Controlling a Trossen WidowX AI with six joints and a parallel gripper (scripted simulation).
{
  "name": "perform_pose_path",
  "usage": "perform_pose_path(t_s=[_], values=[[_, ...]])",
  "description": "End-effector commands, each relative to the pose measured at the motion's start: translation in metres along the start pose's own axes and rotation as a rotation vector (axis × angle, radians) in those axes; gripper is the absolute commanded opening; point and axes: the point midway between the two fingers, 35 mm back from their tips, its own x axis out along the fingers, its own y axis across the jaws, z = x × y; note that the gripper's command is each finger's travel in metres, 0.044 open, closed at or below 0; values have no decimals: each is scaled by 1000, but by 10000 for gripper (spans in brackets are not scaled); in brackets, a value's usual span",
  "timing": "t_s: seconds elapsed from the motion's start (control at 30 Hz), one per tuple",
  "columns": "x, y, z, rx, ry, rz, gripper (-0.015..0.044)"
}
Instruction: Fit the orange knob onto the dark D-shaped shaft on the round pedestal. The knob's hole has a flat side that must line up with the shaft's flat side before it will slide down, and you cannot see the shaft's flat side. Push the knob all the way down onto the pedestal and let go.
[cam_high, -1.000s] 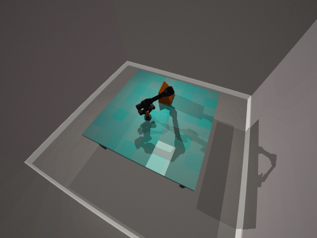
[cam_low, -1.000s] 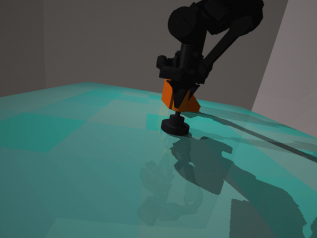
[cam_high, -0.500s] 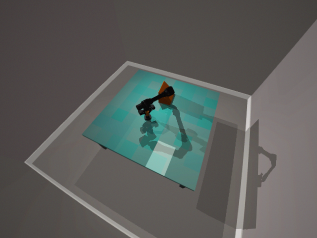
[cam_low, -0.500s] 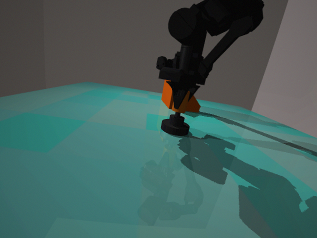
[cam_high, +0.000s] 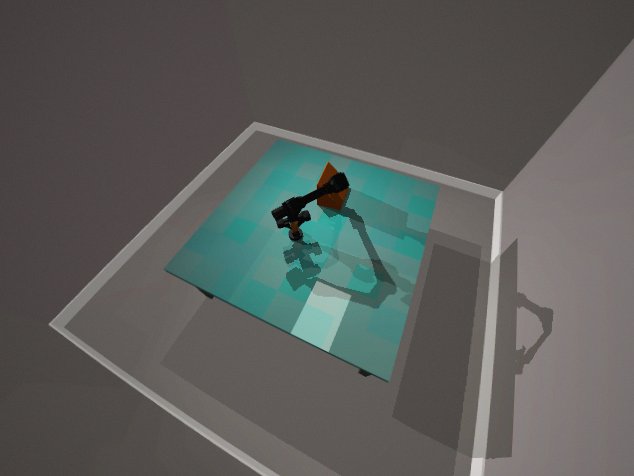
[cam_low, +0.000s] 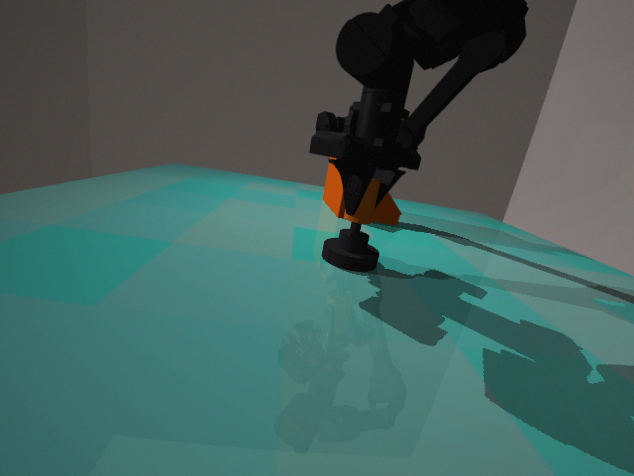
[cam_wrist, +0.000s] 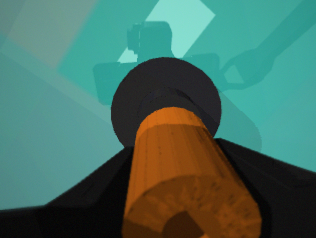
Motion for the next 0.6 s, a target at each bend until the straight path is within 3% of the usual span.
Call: perform_pose_path(t_s=[0.0,0.57], values=[[1,0,1,19,-1,3,0],[1,1,0,19,-1,3,0]])
